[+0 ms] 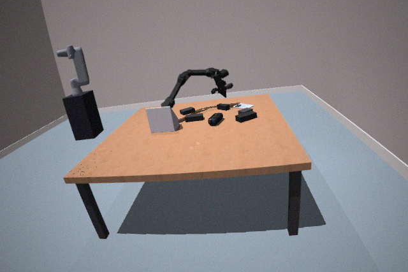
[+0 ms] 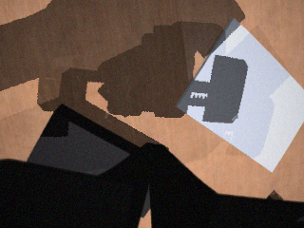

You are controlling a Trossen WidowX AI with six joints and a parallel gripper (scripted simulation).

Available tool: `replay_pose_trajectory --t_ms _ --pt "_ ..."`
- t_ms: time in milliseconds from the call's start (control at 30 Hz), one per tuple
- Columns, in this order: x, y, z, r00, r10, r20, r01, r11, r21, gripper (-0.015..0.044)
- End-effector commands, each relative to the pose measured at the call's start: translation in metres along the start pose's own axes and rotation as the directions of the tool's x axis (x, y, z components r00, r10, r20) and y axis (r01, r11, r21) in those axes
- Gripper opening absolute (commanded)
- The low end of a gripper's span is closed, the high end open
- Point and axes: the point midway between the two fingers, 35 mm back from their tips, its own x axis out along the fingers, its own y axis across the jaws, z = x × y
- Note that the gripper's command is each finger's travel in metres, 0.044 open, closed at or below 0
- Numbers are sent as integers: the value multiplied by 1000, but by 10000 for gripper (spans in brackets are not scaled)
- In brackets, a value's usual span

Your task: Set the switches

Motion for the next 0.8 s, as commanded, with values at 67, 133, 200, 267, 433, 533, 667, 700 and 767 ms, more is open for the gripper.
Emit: replay_pose_trajectory --t_ms 67,133,200,267,433,533,667,700,767 --pt "14 -44 -88 989 108 -100 -104 994 37 0" --pt "17 -56 -122 981 156 -115 -150 987 54 0" --pt "18 -66 -154 972 203 -116 -196 978 73 0" --pt "17 -73 -187 963 248 -104 -239 967 93 0" --pt "11 -84 -262 942 334 -22 -327 934 141 0" --pt "6 -86 -294 934 355 36 -356 921 159 0" --pt "6 -86 -296 933 357 40 -358 920 161 0" --pt "6 -86 -296 933 357 40 -358 920 161 0" --pt "6 -86 -296 933 357 40 -358 920 161 0"
